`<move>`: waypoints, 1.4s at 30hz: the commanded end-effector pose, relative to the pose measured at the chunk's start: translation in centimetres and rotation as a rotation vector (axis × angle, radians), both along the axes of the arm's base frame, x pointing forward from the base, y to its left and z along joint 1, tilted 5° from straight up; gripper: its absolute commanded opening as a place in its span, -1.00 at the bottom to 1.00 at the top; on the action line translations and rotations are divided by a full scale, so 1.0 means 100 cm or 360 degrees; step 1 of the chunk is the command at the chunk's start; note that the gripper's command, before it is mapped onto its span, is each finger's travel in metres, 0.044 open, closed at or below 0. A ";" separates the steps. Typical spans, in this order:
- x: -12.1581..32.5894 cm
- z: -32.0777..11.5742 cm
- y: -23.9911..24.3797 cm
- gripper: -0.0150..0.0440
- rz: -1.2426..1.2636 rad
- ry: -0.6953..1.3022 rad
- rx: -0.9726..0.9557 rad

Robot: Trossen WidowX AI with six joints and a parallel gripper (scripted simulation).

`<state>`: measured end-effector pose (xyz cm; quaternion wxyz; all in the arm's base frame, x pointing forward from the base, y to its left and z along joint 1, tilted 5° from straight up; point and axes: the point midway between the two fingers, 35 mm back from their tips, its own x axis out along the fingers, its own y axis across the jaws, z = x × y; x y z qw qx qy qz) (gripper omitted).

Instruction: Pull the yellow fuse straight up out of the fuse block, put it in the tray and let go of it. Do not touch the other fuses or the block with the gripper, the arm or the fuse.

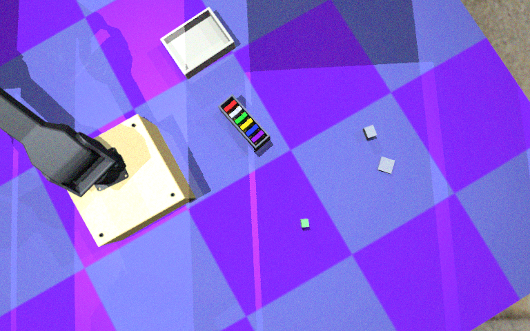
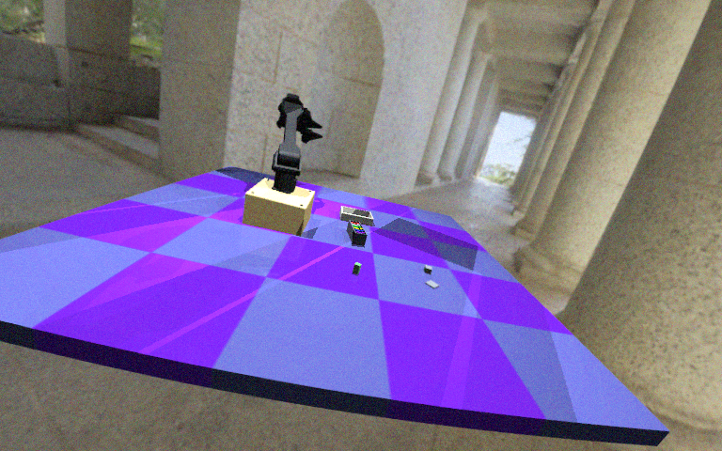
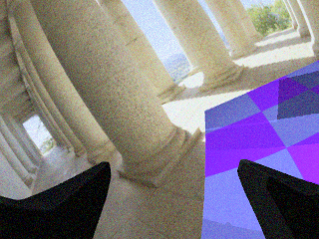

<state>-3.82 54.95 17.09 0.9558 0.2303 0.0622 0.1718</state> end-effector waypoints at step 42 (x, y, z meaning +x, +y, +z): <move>0.412 -0.102 -0.366 -0.28 -0.0220 0.1467 -0.1622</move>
